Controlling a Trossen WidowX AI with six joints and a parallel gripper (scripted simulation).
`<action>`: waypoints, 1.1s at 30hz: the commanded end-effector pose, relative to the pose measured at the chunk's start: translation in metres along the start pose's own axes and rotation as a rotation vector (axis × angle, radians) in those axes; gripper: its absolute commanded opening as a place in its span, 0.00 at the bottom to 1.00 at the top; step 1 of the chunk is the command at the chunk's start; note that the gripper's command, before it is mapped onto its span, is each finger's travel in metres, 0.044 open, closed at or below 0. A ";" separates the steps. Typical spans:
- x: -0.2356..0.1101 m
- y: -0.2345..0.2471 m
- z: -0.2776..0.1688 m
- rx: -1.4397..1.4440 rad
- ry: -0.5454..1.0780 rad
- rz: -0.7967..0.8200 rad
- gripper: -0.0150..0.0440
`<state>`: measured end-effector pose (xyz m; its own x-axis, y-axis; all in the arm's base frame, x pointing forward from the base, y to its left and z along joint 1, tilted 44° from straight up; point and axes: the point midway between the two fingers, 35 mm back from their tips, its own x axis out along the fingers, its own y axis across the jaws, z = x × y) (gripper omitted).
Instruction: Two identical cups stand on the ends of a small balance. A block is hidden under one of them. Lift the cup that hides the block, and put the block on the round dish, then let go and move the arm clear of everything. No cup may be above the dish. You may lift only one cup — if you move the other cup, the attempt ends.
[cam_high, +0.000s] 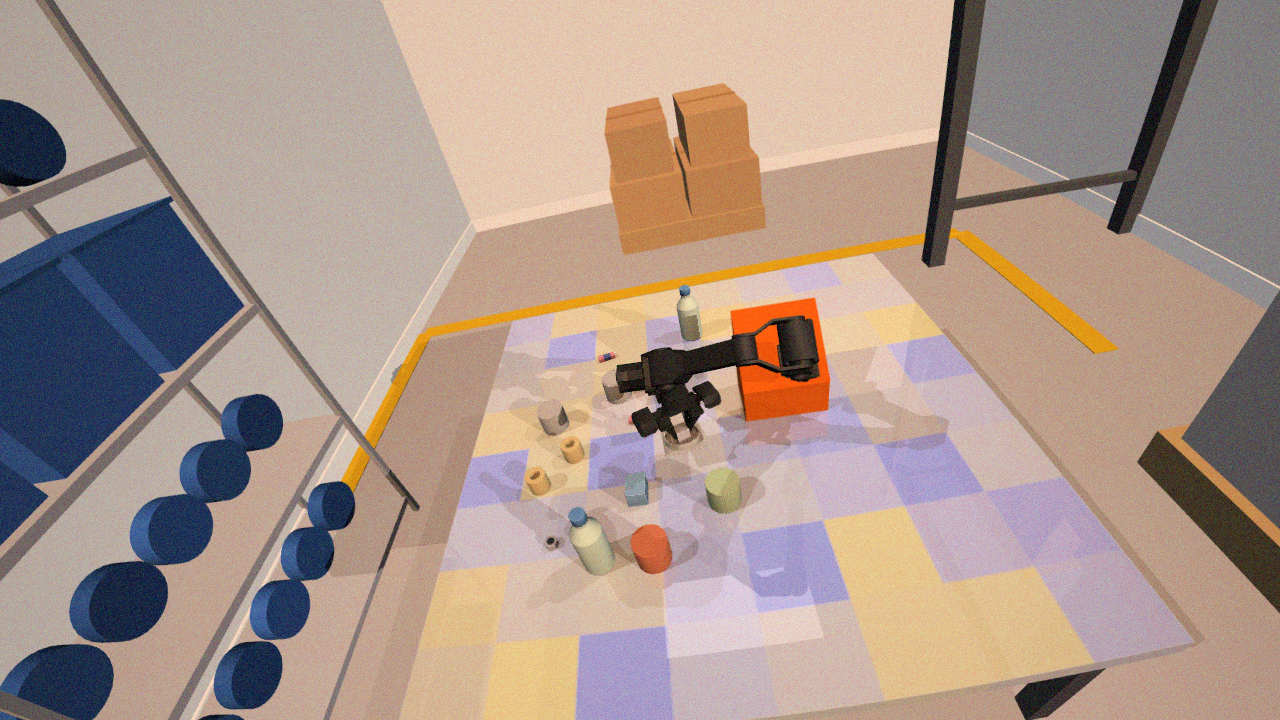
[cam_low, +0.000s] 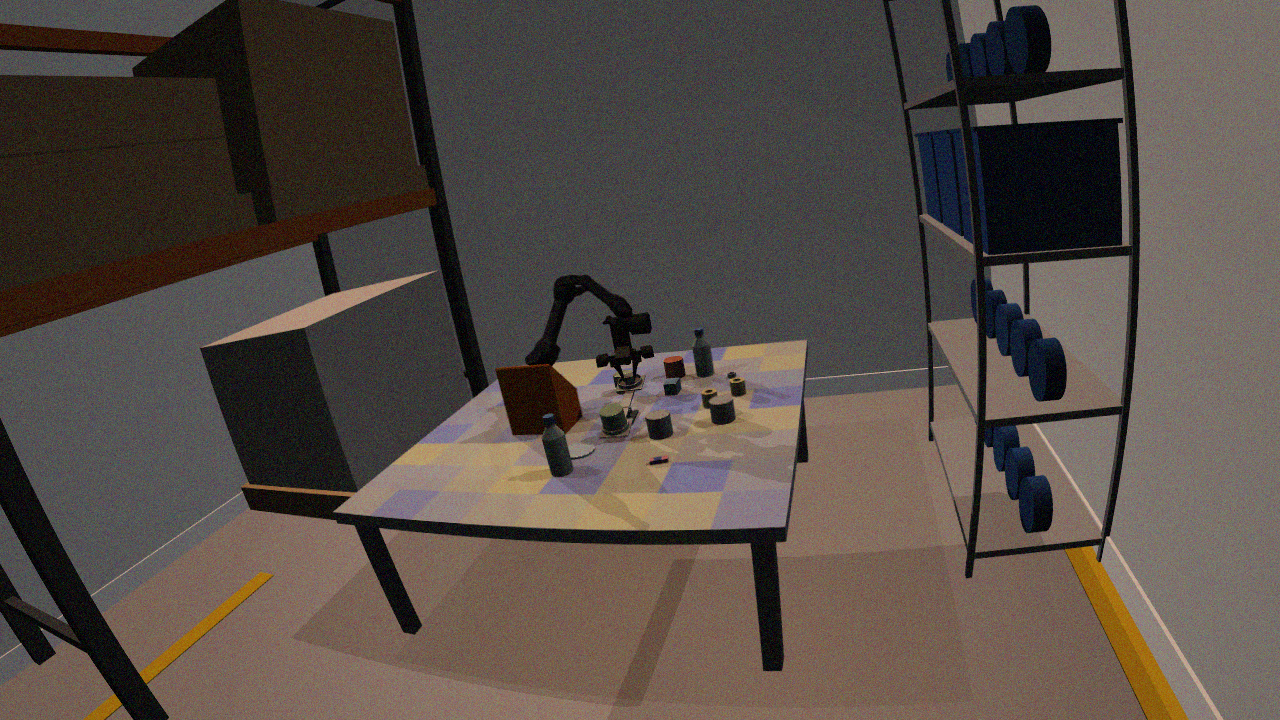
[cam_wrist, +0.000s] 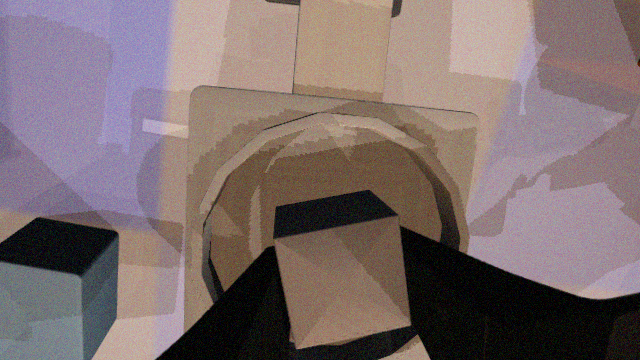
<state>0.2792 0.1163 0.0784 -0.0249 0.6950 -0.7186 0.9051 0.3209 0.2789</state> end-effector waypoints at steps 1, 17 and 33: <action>0.001 0.000 0.000 0.006 0.003 0.000 0.39; -0.085 0.001 0.002 0.007 -0.002 -0.003 0.25; -0.087 -0.009 0.074 0.018 -0.029 -0.013 0.25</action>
<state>0.2994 0.0199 0.1058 -0.0263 0.6826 -0.7304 0.9129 0.3142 0.2608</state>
